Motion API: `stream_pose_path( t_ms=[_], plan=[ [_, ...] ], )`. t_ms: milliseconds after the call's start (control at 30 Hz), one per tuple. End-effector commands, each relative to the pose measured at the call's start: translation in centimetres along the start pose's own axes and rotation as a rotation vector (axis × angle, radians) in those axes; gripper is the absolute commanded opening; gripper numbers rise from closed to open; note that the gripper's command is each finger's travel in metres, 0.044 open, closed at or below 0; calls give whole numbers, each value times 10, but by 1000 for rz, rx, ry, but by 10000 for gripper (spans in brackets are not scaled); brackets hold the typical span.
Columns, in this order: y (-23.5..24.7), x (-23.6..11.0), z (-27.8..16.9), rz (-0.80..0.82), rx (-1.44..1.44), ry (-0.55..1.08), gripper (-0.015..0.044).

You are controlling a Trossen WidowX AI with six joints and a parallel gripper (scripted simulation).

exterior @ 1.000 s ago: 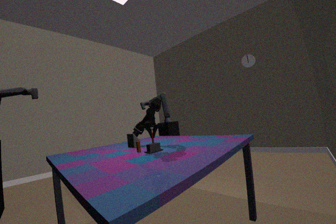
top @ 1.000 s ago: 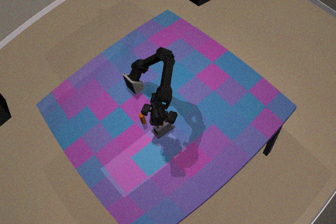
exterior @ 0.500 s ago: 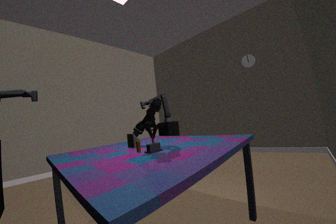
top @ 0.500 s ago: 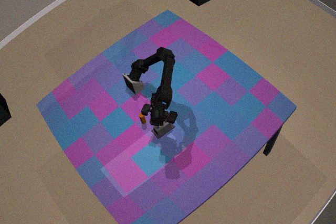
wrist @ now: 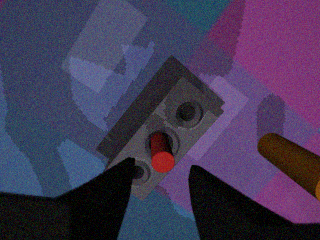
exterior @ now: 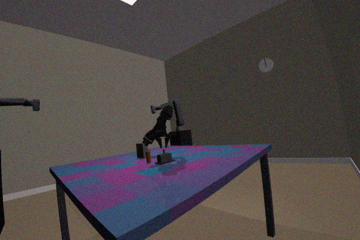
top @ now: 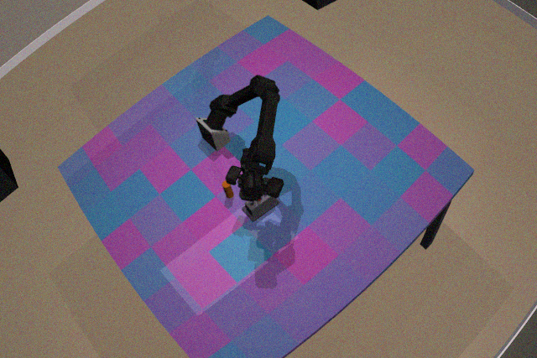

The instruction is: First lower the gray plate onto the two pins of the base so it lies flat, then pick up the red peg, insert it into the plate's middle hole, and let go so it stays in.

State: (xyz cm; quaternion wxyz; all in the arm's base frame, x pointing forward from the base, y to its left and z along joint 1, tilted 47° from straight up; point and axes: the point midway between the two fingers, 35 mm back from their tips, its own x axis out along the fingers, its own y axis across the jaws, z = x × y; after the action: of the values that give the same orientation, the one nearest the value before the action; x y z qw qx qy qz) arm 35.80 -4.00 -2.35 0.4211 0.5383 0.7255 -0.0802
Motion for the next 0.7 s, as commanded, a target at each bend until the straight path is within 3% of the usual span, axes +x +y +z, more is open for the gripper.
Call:
stream_pose_path(
  t_ms=[0,667],
  plan=[
    [0,0,0,-1,-1,0,150],
    [-2,-11,-1,1,11,6,150]
  ],
)
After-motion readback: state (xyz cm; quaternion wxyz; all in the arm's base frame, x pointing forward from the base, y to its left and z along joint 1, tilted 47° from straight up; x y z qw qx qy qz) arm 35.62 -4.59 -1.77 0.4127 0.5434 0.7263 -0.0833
